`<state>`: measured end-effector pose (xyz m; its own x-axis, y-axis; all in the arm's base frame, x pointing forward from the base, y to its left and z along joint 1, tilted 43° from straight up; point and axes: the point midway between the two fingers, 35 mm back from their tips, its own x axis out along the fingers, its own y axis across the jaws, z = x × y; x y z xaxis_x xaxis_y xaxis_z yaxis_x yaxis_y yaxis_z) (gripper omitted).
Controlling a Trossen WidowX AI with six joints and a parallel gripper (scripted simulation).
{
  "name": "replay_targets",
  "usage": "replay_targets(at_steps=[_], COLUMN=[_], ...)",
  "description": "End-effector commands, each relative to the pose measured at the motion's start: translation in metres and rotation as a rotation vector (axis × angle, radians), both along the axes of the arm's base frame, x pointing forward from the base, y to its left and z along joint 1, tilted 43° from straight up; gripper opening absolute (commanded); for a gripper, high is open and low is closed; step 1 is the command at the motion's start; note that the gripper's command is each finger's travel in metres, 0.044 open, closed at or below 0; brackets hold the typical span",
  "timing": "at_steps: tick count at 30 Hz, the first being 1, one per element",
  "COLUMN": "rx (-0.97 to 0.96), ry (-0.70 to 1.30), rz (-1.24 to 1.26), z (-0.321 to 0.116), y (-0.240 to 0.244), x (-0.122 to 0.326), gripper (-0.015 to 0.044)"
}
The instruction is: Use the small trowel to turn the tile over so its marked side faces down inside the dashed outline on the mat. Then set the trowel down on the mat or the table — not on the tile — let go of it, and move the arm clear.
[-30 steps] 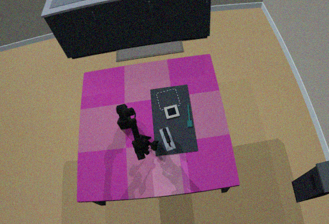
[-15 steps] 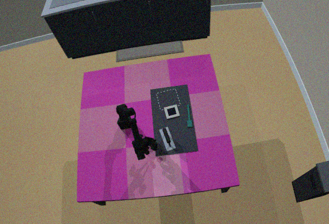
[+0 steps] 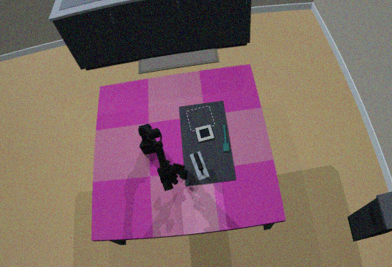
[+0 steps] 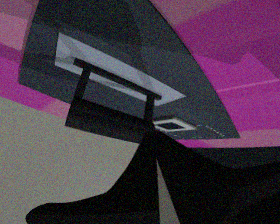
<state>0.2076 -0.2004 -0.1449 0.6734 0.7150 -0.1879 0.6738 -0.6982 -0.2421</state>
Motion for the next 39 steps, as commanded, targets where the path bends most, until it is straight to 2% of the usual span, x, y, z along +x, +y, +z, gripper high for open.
replay_targets(at_steps=[1,4,8,29,33,39], rx=[0.0,0.0,0.0,0.0,0.0,0.0], ry=[0.0,0.0,0.0,0.0,0.0,0.0], rz=[0.0,0.0,0.0,0.0,0.0,0.0], z=[0.0,0.0,0.0,0.0,0.0,0.0], y=[0.0,0.0,0.0,0.0,0.0,0.0], x=[0.0,0.0,0.0,0.0,0.0,0.0], gripper=[0.0,0.0,0.01,0.01,0.0,0.0])
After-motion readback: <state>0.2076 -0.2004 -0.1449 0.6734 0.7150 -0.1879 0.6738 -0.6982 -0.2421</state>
